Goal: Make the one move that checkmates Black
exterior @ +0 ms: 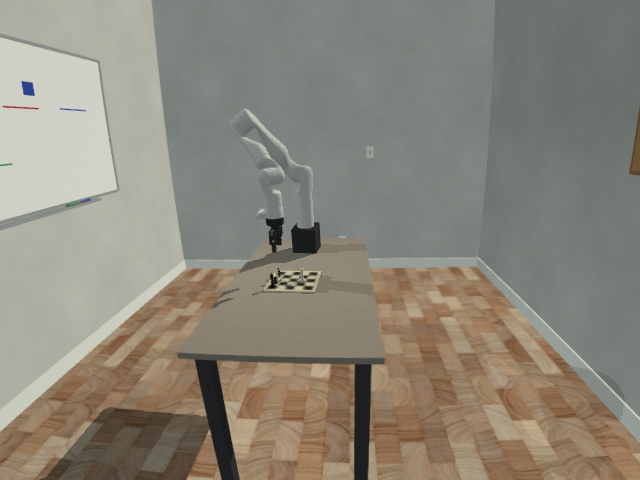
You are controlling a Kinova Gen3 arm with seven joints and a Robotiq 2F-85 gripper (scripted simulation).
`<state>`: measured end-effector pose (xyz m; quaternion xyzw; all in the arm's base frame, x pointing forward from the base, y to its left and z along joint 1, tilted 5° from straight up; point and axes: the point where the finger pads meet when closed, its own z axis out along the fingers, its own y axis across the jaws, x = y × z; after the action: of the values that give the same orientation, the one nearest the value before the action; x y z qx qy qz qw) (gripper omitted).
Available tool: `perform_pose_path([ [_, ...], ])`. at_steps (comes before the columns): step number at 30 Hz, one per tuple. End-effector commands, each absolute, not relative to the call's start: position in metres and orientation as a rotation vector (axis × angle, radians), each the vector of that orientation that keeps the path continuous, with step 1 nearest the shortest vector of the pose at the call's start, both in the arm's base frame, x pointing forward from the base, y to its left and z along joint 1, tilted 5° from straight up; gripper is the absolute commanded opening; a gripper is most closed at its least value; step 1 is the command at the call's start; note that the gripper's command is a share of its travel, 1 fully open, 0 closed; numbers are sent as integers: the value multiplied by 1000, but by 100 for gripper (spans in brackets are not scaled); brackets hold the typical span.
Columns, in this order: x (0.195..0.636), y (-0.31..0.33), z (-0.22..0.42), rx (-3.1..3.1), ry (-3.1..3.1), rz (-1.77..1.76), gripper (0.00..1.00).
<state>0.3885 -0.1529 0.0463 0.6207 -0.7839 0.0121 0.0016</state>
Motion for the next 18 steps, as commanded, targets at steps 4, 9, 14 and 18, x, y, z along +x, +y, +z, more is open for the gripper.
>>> perform_pose_path([
  [4, 386, -152, 41, 2198, -2238, 14, 100],
  [9, 386, -152, 38, 2383, -2038, 13, 100],
  [14, 387, -152, 37, 2550, -1824, 14, 100],
  [18, 388, -153, 35, 2694, -1603, 19, 100],
])
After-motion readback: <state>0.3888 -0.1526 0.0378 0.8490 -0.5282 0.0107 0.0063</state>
